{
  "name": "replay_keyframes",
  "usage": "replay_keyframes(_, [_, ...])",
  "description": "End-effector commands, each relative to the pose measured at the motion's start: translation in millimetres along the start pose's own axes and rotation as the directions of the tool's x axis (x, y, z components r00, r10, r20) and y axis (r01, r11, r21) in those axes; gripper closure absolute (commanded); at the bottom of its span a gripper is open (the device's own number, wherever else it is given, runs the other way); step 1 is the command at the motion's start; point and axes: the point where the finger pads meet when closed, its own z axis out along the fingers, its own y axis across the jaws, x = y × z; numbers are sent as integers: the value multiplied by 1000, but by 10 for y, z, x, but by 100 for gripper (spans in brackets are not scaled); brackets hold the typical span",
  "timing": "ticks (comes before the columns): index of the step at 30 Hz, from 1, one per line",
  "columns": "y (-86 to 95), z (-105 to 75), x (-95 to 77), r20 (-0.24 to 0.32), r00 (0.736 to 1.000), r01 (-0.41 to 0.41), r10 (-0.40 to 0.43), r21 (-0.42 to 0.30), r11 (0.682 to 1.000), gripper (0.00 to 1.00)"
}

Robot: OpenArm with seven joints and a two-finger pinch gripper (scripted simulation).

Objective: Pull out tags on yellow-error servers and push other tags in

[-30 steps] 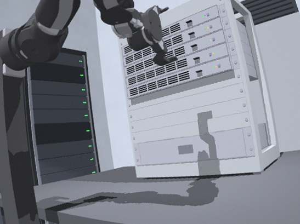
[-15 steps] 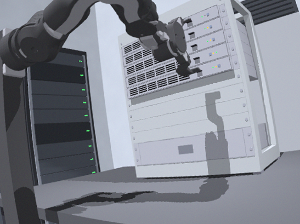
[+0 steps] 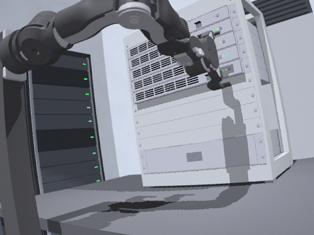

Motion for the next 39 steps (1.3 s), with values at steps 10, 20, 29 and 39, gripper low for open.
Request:
replay_keyframes(10, [-19,64,-8,-13,1000,2,-2,-5,1000,0])
replay_keyframes(20, [-19,64,-8,-13,1000,2,-2,-5,1000,0])
replay_keyframes(29, [-19,64,-8,-13,1000,2,-2,-5,1000,0])
replay_keyframes(39, [-19,64,-8,-13,1000,2,-2,-5,1000,0])
